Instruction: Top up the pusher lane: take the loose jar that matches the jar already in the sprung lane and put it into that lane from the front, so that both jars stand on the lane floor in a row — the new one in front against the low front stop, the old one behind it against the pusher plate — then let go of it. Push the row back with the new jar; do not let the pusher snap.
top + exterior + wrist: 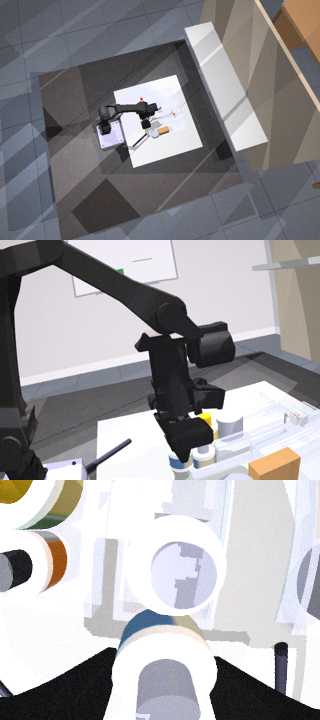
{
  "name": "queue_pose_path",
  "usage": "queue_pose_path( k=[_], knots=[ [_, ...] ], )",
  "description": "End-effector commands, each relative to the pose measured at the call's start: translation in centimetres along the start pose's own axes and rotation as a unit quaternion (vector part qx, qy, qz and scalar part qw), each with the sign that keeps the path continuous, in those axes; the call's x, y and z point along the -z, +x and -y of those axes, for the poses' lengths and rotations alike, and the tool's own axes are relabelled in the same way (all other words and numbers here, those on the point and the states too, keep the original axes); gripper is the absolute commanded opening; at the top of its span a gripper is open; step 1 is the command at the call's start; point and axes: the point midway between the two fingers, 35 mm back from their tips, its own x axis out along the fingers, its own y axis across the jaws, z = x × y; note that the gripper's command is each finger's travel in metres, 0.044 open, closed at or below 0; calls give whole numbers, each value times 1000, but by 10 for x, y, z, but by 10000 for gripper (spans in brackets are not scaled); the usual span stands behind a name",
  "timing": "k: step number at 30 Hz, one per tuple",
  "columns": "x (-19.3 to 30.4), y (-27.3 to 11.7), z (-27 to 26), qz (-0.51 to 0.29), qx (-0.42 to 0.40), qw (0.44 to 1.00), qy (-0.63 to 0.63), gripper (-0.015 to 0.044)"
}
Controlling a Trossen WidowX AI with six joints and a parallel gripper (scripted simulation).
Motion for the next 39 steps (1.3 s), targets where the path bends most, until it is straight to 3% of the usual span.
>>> queue_pose_path(
  k=[1,39],
  knots=[
    [-9,-3,0,13,0,1000,-1,0],
    [-21,-5,0,13,0,1000,-1,0]
  ],
)
